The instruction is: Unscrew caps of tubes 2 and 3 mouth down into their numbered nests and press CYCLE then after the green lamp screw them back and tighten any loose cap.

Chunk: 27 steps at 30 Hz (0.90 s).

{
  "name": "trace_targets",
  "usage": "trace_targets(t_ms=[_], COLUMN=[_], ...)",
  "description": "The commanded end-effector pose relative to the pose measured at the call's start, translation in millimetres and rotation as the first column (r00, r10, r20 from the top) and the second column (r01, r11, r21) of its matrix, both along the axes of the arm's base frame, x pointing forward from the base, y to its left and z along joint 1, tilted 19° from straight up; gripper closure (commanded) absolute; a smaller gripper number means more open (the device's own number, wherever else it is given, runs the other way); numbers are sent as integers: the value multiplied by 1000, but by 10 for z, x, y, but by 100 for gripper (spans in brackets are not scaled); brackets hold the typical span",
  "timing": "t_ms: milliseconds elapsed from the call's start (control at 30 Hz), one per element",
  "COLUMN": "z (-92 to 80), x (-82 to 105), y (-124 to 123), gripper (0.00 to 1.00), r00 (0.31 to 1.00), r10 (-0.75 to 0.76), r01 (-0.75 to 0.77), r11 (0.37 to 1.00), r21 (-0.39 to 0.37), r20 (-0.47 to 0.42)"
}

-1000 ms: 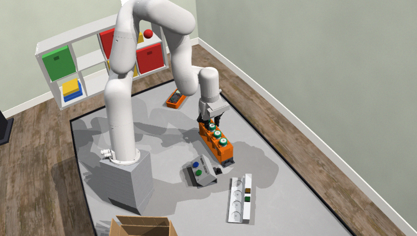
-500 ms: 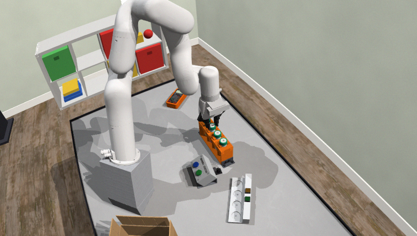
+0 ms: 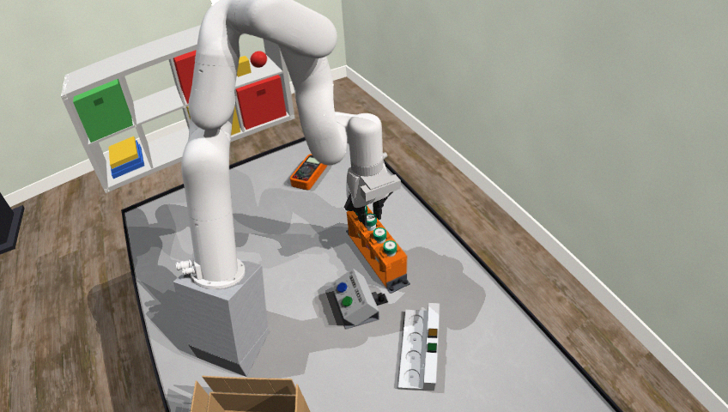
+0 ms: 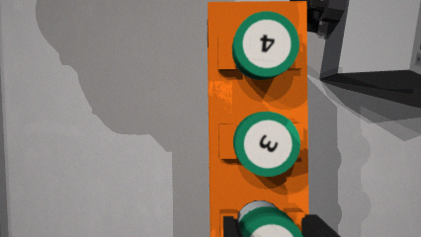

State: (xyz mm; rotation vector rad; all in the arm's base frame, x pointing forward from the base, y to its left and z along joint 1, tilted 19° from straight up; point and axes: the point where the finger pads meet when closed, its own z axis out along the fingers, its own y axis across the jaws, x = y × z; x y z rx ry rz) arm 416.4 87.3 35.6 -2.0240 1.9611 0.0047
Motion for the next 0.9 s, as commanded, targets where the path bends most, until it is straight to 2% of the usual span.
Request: trace_targets(t_ms=[0,200,367,500,633,833,867], z=[144,311,311,229,191,128,128], x=[-14,-52,-52,-84,-99,-124,-124], y=[-36,-76,-76,-385,-526,-762,-762], gripper=[100,100,100,100,100,100,100], r00=[1000,1000,1000,958,907,783,783], r10=[-1,-1,-1,281,412,615,615], r01=[1,1,1,-276,-402,-591,-591], r11=[1000,1000,1000,958,908,783,783], r21=[-1,-1,-1,-76,-120,-196,-196], r20=[4,4,4,63,81,98,98])
